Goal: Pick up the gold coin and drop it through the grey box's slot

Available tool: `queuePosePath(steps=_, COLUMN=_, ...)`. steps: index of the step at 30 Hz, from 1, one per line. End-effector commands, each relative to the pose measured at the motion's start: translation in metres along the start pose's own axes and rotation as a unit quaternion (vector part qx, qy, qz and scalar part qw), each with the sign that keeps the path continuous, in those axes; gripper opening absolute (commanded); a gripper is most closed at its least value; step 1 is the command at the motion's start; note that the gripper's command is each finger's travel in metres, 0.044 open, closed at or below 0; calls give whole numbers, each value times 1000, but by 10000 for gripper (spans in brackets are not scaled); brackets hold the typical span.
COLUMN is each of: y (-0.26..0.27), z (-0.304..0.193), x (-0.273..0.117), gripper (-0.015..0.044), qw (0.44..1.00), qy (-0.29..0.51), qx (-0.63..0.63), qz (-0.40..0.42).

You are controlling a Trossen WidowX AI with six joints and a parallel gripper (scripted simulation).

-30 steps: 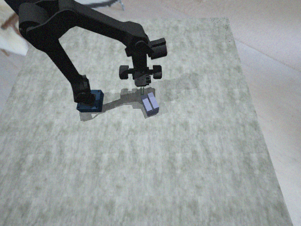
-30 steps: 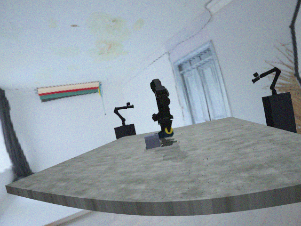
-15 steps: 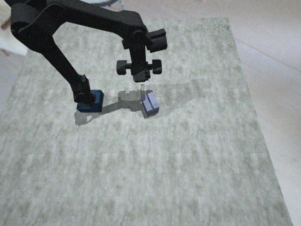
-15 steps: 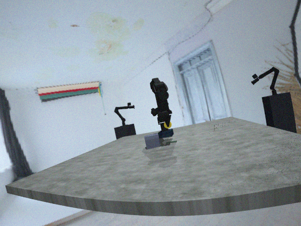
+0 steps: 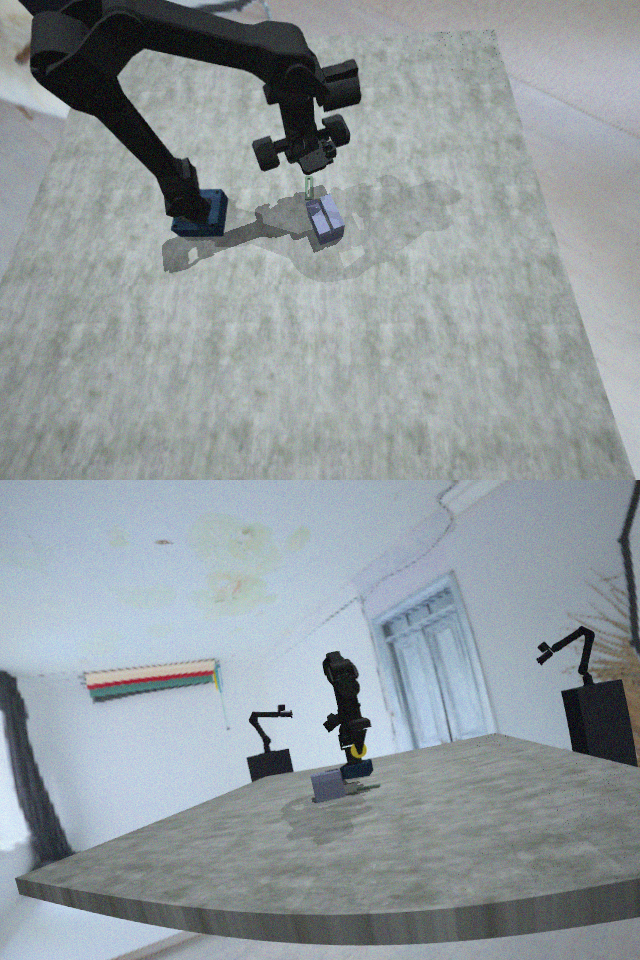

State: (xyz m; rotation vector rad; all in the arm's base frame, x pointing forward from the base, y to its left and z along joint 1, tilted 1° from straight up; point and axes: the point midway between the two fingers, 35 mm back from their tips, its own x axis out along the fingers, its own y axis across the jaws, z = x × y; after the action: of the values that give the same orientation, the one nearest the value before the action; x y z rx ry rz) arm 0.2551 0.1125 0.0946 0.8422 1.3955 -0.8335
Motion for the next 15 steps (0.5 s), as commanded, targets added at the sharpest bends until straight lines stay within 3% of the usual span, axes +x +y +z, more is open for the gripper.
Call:
queuePosePath(steps=1, y=0, z=2, x=-1, gripper=0, qw=1000, qy=-2, qx=-9, qz=2)
queuePosePath(steps=15, y=6, z=36, x=-2, gripper=0, qw=1000, qy=-4, qx=-10, qz=2)
